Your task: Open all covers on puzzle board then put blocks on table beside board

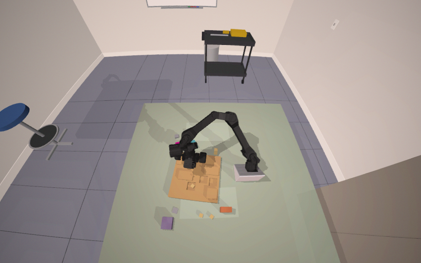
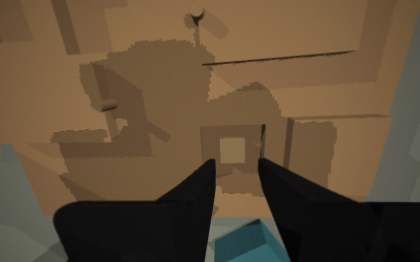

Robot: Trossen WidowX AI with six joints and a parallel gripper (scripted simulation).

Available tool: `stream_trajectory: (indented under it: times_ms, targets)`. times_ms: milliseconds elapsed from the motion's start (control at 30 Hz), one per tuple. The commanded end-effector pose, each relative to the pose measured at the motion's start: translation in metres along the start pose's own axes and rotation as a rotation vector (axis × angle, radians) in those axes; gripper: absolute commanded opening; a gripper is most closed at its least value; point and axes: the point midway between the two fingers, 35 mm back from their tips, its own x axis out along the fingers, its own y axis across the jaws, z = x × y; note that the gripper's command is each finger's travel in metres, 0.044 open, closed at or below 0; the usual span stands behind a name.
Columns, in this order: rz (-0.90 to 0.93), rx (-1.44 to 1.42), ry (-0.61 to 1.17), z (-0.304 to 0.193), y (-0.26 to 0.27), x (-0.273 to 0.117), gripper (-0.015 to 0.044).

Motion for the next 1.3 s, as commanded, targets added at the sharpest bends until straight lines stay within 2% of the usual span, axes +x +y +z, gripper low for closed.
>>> stream_trajectory:
  times_ms: [0,1267]
  targets:
    - [0.002,-0.005,0.005,-0.001,0.000,0.005,0.0144]
    - [0.001,0.000,0.002,-0.001,0.000,0.025,0.0137]
